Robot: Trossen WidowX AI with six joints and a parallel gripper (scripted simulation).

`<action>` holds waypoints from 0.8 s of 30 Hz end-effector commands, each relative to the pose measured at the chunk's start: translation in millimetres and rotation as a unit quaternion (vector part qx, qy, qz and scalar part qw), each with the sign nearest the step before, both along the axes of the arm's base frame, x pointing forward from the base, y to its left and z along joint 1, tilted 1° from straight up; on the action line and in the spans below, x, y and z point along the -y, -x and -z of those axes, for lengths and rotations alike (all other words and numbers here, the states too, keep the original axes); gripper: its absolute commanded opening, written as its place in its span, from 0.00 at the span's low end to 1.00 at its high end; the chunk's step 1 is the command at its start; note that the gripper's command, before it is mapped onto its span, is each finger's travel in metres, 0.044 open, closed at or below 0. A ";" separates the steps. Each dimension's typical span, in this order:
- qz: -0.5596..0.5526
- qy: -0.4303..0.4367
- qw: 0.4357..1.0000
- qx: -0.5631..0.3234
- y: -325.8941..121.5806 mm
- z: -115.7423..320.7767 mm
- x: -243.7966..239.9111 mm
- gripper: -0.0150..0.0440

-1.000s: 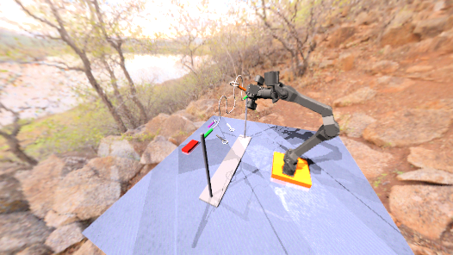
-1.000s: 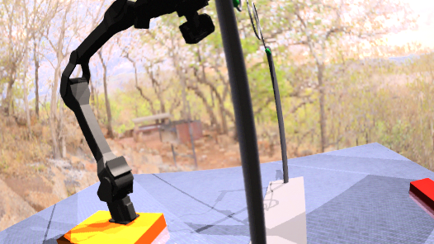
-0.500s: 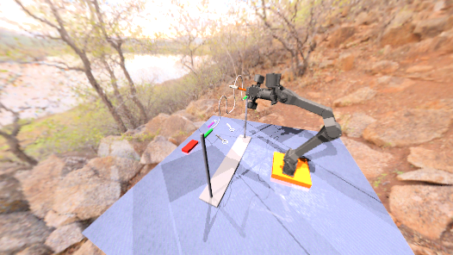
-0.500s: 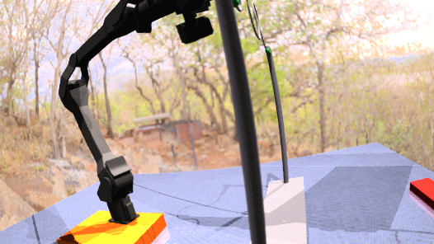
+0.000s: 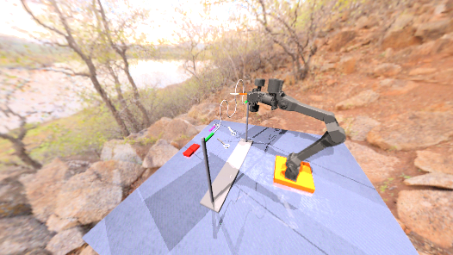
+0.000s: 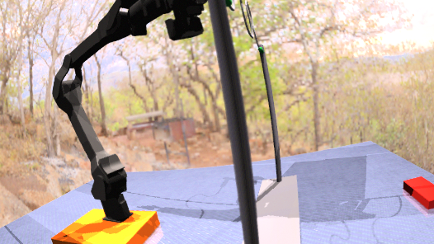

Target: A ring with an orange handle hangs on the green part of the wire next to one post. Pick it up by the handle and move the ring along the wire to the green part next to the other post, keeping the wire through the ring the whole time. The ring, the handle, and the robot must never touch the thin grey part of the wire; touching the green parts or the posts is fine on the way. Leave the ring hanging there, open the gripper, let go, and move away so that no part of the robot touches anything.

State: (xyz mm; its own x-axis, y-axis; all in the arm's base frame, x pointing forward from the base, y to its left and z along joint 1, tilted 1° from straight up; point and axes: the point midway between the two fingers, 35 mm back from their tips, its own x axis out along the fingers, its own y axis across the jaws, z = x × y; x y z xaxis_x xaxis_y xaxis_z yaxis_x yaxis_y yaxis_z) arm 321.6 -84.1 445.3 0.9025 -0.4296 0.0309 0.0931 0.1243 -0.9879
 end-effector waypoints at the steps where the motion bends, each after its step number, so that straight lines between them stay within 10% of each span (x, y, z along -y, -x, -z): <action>1: -0.001 0.027 1.000 0.007 2.7 -5.1 -0.2 0.00; 24: -0.001 0.185 0.983 0.021 2.7 -17.3 -0.6 0.00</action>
